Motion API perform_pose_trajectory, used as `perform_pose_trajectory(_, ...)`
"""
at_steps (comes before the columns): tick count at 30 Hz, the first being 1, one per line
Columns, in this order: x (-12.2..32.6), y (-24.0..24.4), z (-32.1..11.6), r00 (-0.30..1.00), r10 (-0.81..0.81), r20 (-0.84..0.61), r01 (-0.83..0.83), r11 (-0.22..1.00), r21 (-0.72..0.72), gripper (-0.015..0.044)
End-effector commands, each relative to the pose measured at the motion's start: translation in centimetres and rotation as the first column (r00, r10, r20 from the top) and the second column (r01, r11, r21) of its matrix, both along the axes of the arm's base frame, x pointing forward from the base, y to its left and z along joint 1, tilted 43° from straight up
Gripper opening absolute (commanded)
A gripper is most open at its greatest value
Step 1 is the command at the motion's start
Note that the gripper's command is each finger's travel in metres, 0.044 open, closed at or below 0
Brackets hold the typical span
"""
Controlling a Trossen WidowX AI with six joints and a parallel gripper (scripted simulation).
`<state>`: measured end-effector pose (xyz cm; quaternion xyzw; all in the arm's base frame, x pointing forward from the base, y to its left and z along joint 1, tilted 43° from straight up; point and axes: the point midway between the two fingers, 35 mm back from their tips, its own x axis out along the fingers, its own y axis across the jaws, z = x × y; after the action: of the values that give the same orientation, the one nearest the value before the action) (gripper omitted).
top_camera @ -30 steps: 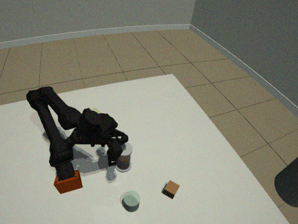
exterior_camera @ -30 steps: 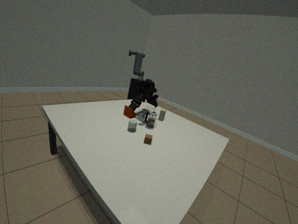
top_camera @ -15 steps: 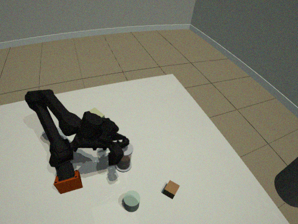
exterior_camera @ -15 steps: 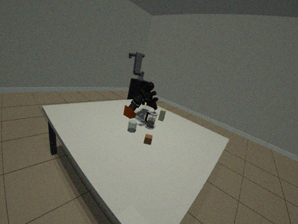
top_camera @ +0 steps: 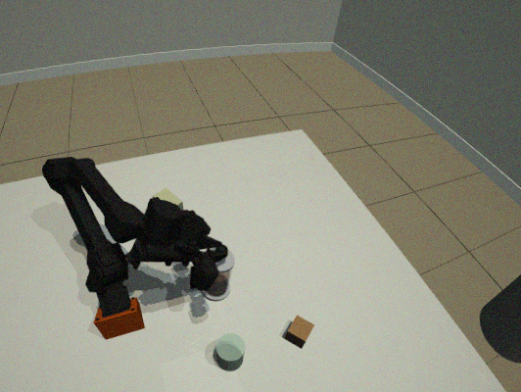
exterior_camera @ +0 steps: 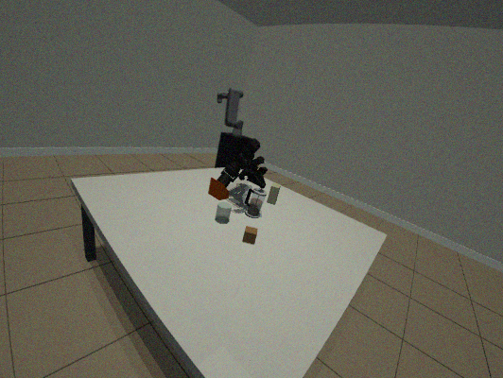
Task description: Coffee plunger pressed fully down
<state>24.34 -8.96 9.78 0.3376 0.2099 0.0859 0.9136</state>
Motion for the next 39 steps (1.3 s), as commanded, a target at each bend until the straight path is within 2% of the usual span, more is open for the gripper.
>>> perform_pose_trajectory(1,0.03,0.44,-0.51,1.000,0.008,-0.017,-0.007,1.000,0.022,0.0116)
perform_pose_trajectory(28,0.20,0.02,-0.27,1.000,0.001,-0.006,-0.001,1.000,0.010,0.0116)
perform_pose_trajectory(39,0.20,0.02,-0.27,1.000,0.001,-0.006,-0.001,1.000,0.010,0.0405)
